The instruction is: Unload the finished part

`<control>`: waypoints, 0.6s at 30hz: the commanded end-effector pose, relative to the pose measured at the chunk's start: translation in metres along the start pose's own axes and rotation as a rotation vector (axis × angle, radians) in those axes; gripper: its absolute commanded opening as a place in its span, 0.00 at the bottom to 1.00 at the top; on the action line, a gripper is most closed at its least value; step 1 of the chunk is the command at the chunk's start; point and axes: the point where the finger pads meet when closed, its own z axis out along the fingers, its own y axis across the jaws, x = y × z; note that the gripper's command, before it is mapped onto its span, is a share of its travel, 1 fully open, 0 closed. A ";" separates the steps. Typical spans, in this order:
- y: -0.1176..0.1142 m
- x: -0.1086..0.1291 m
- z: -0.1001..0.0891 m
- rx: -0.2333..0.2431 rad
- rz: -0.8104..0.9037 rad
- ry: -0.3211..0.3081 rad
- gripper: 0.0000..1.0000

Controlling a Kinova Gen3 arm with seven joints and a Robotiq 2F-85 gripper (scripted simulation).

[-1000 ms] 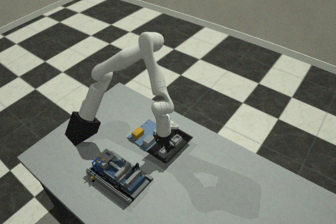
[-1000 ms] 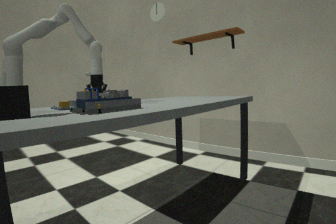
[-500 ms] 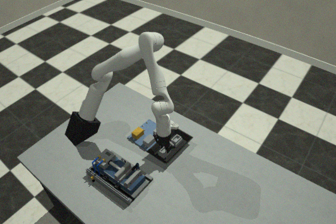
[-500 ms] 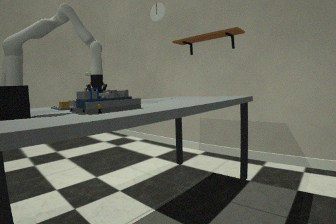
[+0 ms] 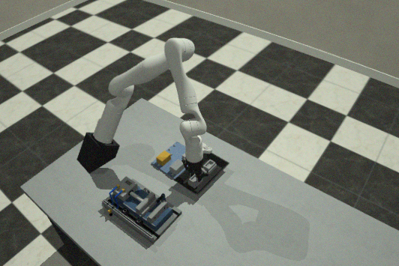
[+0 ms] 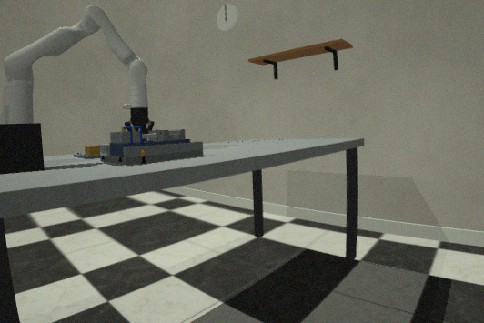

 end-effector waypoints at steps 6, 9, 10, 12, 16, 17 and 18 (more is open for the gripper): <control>0.001 0.000 -0.001 -0.002 0.000 0.000 0.67; 0.001 0.000 -0.001 -0.002 0.000 0.000 0.67; 0.001 0.000 -0.001 -0.002 0.000 0.000 0.67; 0.001 0.000 -0.001 -0.002 0.000 0.000 0.67; 0.001 0.000 -0.001 -0.002 0.000 0.000 0.67; 0.001 0.000 -0.001 -0.002 0.000 0.000 0.67; 0.001 0.000 -0.001 -0.002 0.000 0.000 0.67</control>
